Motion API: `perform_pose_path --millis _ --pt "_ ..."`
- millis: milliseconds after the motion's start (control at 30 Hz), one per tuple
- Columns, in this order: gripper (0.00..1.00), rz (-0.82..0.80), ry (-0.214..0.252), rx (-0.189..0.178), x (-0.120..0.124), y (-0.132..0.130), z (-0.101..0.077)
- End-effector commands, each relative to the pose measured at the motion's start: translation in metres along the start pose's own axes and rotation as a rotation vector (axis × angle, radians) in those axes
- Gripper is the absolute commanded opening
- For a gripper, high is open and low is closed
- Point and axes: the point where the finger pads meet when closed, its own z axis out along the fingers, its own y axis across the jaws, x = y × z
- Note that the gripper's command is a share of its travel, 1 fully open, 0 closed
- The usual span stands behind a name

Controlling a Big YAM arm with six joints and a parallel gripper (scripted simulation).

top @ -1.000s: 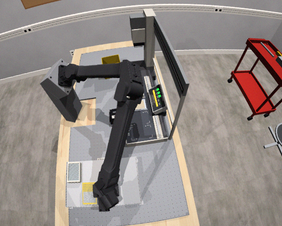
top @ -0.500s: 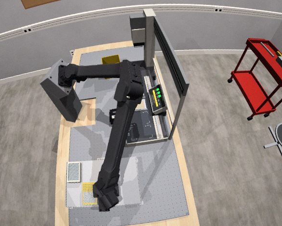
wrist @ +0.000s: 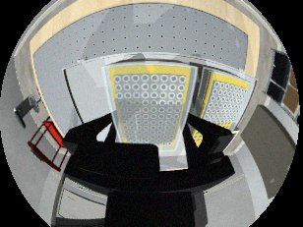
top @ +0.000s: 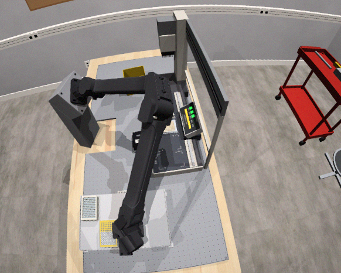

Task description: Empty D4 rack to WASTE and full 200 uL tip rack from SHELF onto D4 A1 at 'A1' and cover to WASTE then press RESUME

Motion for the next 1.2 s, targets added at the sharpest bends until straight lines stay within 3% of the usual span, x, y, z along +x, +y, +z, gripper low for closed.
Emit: perform_pose_path --millis 0,800,1167 --pt "0.00 -0.011 -0.045 -0.002 -0.018 0.007 -0.026" --pt "0.00 -0.003 -0.031 0.004 -0.011 -0.002 -0.054" --pt "0.00 -0.009 -0.035 0.002 -0.010 0.002 -0.075"
